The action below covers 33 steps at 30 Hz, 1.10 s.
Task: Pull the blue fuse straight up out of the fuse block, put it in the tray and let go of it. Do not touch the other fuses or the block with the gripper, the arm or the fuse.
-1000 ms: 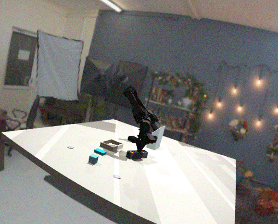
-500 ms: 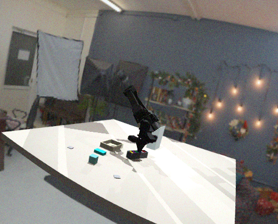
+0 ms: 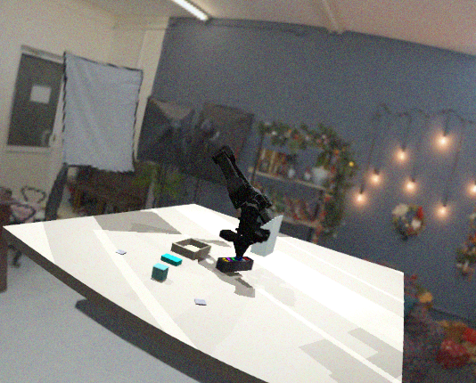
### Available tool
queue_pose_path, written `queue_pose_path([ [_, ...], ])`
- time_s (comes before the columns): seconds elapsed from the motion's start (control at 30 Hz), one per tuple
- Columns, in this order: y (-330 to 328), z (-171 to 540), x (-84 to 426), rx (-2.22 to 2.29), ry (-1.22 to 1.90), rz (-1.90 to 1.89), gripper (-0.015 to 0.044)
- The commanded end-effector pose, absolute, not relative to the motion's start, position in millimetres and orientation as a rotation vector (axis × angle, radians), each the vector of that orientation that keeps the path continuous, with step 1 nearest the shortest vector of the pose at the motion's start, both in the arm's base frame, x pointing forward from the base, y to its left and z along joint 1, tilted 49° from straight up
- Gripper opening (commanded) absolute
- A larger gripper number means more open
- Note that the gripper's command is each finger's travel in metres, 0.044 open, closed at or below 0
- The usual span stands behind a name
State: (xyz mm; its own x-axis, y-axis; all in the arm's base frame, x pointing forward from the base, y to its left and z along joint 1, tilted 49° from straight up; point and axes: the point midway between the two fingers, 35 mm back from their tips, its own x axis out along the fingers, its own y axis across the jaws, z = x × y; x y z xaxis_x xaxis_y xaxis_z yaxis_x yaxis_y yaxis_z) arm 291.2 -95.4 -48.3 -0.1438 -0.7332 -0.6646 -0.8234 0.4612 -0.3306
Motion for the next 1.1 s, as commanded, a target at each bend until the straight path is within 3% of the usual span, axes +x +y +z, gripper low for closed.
queue_pose_path([
  [0.0,-92,-46,293,-1.301,1.901,0.14,0.0],
  [1.07,-81,-36,295,-1.304,1.901,0.142,0.0],
])
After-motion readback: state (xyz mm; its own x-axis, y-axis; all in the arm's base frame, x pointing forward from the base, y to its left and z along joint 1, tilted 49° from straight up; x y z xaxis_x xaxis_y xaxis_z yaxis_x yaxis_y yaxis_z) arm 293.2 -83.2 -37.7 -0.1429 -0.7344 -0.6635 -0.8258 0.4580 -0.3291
